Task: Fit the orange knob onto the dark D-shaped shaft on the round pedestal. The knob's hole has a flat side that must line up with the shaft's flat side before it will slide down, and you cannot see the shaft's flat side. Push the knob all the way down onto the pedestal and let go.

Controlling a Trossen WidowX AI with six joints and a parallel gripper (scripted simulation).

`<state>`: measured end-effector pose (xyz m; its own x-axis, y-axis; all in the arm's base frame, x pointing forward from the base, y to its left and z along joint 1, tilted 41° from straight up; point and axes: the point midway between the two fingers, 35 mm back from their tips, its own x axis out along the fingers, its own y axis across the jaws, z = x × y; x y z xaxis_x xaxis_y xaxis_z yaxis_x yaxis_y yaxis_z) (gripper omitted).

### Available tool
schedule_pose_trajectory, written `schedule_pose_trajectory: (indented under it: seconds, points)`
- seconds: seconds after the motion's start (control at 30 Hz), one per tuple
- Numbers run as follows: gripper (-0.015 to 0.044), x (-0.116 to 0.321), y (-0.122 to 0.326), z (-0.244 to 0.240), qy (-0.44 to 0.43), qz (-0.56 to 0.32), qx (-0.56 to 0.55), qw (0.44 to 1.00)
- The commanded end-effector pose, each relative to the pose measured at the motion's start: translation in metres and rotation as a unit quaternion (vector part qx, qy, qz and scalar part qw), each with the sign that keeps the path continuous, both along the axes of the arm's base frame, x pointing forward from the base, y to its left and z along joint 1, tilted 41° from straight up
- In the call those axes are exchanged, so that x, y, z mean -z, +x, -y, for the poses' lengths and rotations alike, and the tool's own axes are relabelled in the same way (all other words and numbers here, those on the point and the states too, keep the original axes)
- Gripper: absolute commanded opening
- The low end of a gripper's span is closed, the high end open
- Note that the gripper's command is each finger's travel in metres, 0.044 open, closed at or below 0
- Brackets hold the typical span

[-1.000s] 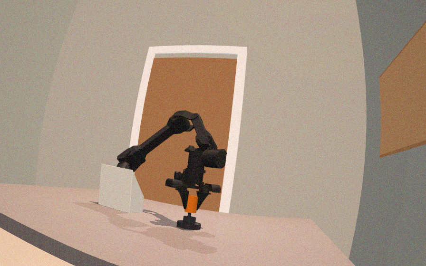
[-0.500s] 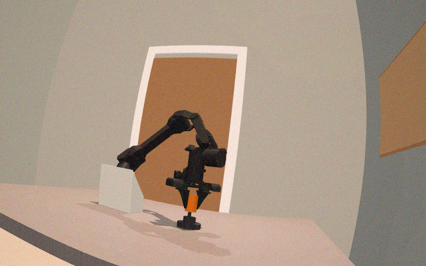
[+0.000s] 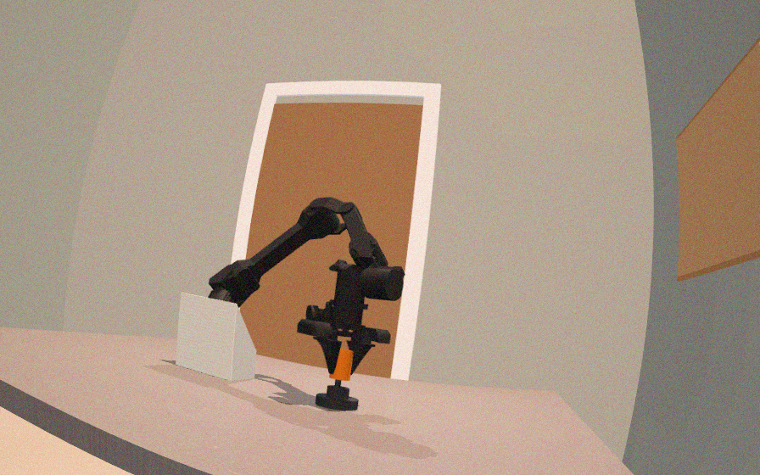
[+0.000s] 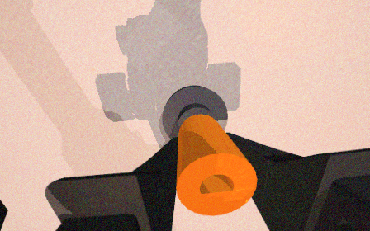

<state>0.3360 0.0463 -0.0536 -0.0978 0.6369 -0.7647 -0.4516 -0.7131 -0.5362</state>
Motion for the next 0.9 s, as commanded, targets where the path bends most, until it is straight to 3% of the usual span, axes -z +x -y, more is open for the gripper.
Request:
schedule_pose_trajectory:
  seconds: [0.0, 0.67, 0.87]
  points:
    - [0.0, 0.0001, 0.0002, -0.0003, 0.001, 0.003, -0.003, 1.0]
    - [0.0, -0.0031, 0.0009, 0.0023, 0.001, 0.003, -0.003, 1.0]
    - [0.0, -0.0029, 0.0011, 0.0021, -0.008, -0.055, 0.066, 0.996]
